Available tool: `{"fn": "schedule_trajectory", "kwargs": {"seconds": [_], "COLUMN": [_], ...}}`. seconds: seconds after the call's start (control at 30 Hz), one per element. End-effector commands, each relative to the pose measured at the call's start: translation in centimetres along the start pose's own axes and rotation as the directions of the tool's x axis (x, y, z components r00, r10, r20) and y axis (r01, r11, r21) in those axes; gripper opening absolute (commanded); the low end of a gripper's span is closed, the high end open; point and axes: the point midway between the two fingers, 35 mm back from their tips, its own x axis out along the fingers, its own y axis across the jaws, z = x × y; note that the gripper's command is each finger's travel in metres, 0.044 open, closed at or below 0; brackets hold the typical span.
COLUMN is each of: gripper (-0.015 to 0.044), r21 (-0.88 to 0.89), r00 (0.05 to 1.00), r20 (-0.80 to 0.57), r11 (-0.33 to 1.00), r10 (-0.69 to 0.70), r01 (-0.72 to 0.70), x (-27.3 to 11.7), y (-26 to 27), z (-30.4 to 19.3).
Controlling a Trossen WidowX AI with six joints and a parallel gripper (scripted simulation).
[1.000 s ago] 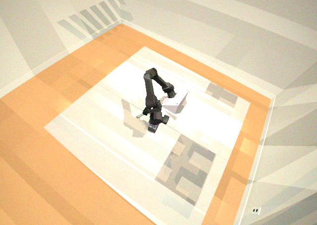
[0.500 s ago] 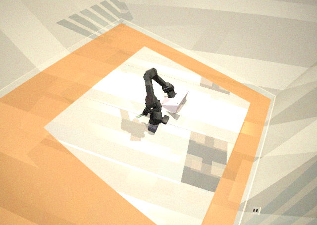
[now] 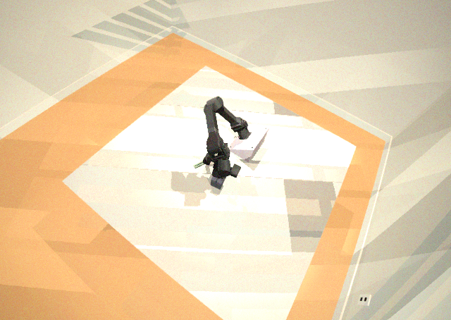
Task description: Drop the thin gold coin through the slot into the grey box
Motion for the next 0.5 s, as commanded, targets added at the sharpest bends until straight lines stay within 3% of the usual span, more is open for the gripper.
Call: {"fn": "schedule_trajectory", "kwargs": {"seconds": [0.0,0.47], "gripper": [0.0000,0.0000], "r21": [-0.006,-0.006], "r00": [1.000,1.000], "r20": [-0.001,-0.001], "r11": [1.000,1.000], "r10": [-0.004,-0.004], "r01": [0.004,0.004], "x": [0.29,0.93], "y": [-0.04,-0.03], "z": [-0.07,-0.07]}}
